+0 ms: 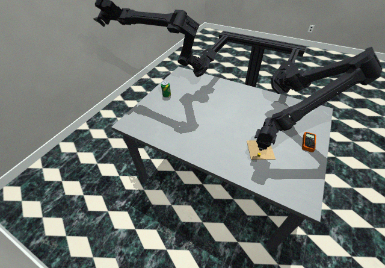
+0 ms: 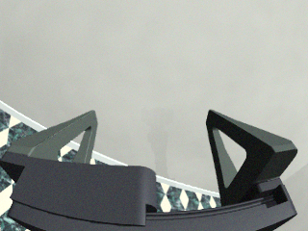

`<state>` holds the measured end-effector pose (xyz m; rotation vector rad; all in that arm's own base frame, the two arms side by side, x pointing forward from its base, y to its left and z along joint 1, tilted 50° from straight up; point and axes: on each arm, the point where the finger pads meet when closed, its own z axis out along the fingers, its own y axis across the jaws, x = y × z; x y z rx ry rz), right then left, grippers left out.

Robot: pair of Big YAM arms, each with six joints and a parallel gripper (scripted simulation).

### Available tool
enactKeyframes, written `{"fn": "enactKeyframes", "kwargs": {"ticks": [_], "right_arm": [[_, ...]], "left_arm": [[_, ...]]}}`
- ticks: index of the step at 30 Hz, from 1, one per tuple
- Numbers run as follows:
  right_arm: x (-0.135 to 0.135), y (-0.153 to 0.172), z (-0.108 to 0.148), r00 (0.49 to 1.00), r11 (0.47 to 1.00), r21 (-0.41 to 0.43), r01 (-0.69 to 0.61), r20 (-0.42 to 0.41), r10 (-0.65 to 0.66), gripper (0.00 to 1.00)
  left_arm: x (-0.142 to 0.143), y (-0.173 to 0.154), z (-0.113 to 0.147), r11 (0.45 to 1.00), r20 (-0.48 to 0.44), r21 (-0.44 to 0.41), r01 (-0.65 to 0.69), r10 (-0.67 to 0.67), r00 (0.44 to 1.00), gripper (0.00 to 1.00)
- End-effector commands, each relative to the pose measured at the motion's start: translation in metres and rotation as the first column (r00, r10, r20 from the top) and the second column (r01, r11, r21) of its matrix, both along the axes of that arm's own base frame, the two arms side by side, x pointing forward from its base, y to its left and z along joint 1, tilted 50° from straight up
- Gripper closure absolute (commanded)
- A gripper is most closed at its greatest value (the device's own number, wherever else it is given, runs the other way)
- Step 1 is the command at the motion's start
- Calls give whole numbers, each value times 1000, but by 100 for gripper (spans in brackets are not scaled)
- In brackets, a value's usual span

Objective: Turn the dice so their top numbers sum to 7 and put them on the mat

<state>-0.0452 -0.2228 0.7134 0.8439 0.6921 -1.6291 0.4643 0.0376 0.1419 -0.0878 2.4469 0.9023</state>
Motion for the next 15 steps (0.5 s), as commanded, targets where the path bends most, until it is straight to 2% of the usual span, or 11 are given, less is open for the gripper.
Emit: {"fn": "enactKeyframes", "kwargs": {"ticks": [1,3,4,6,10,11,15], "right_arm": [[1,27,32,1000,998,-63,8,-6,-9,0],[1,27,32,1000,998,-63,8,-6,-9,0],[1,27,32,1000,998,-63,8,-6,-9,0],[1,27,32,1000,998,-63,8,-6,-9,0],[1,27,32,1000,998,-63,8,-6,-9,0],[1,27,32,1000,998,-63,8,-6,-9,0],[1,27,32,1000,998,-63,8,-6,-9,0]], "left_arm": [[3,-15,21,1000,40,-20,-9,10,999,70],[3,-15,21,1000,40,-20,-9,10,999,70],[1,-2,8,999,7,-12,-39,39,999,70],[-4,-15,4,1000,-7,-10,-13,13,1000,70],[-4,-13,13,1000,12,-15,-21,21,1000,70],[-3,-12,14,1000,17,-16,-24,24,1000,0],[-3,-12,14,1000,19,-17,-24,24,1000,0]]}}
